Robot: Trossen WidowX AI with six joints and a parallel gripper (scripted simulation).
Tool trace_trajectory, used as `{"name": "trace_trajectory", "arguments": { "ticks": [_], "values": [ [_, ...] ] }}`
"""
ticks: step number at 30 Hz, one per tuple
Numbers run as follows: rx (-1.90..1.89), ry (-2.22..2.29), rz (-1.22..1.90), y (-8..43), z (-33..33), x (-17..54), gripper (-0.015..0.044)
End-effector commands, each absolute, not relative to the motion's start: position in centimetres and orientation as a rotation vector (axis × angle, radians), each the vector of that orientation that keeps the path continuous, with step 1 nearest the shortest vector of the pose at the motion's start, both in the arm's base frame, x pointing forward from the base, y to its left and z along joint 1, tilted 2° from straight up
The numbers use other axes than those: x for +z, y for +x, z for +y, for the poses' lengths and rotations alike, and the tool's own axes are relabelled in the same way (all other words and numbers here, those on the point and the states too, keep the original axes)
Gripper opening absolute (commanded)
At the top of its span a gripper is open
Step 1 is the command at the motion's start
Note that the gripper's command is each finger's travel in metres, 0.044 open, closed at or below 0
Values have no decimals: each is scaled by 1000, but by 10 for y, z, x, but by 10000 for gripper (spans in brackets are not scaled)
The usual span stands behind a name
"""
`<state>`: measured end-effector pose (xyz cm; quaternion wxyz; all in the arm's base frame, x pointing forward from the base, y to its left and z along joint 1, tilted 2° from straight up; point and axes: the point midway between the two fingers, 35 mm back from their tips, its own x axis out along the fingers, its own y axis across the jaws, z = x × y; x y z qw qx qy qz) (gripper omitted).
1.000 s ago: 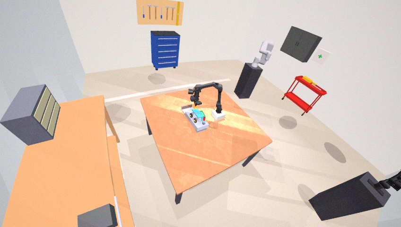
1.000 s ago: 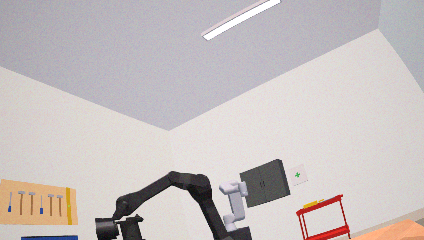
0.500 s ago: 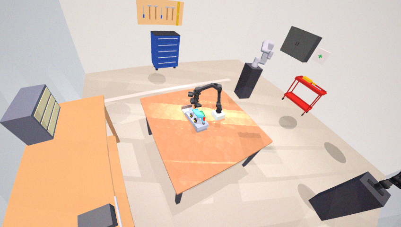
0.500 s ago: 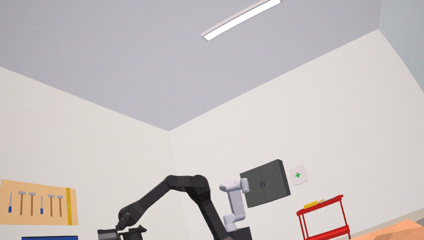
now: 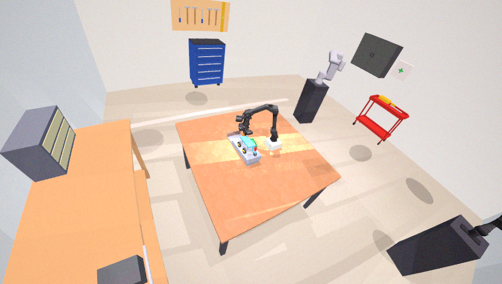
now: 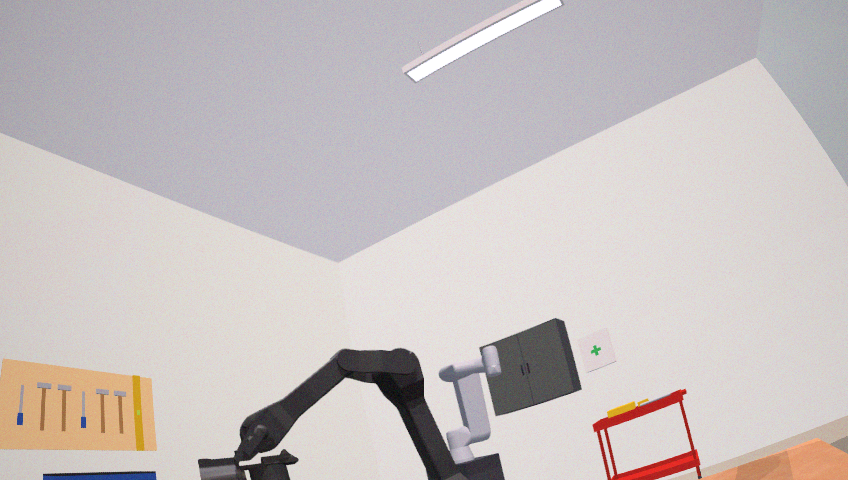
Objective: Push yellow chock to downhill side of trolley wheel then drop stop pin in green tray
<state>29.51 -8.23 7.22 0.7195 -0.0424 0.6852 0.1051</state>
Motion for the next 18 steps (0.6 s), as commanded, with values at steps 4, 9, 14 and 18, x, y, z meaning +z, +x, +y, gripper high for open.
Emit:
{"name": "trace_trajectory", "arguments": {
  "ticks": [4, 9, 14, 18],
  "values": [
    [235, -87, 1516, 294, -75, 73, 0],
    [235, -87, 1516, 293, -70, 74, 0],
    [235, -87, 1516, 293, -66, 75, 0],
    [236, -87, 1516, 292, -62, 75, 0]
  ]
}}
